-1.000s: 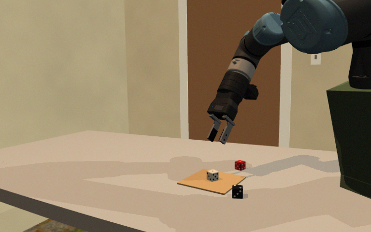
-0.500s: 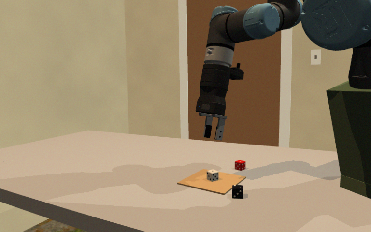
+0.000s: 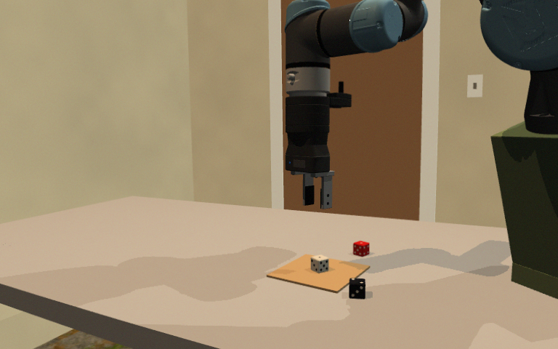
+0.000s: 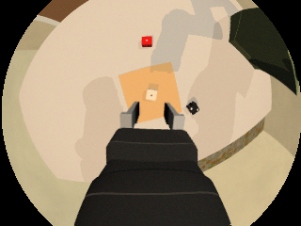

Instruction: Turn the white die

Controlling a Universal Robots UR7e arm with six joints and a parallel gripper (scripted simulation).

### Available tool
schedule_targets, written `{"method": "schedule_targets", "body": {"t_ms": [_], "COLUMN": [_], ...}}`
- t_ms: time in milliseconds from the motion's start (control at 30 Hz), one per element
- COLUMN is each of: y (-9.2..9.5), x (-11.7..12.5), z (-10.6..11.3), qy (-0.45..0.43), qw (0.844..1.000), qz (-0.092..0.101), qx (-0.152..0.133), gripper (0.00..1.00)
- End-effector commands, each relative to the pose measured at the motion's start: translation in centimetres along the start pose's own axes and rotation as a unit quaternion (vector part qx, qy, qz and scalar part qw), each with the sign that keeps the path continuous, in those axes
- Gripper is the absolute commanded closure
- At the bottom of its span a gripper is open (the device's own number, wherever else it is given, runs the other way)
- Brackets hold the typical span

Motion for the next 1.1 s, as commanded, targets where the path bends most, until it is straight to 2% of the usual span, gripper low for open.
{"method": "schedule_targets", "body": {"t_ms": [0, 133, 167, 567, 733, 833, 867, 1067], "y": [0.1, 0.1, 0.1, -0.1, -2.9, -3.5, -3.5, -3.5], "x": [-0.1, -0.1, -0.1, -0.1, 0.1, 0.1, 0.1, 0.1], "z": [0.1, 0.1, 0.1, 0.1, -0.5, -0.6, -0.6, -0.6], "qy": [-0.001, -0.001, -0.001, -0.004, -0.056, -0.066, -0.066, -0.066], "qw": [1.000, 1.000, 1.000, 1.000, 0.998, 0.998, 0.998, 0.998], "qz": [0.001, 0.002, 0.002, 0.002, 0.001, 0.001, 0.001, 0.001], "qx": [0.009, 0.010, 0.010, 0.010, 0.010, 0.010, 0.010, 0.010], "gripper": [0.21, 0.21, 0.00, 0.00, 0.00, 0.00, 0.21, 0.21]}}
Point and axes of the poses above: the point where the finger pads meet when closed, its own y axis back along the fingers, its own x axis across the jaws, z = x × y, the point moved 2 cm from there along y, back along the fingers, and after that the axes turned 13 degrees about y, right-handed, at the moved point
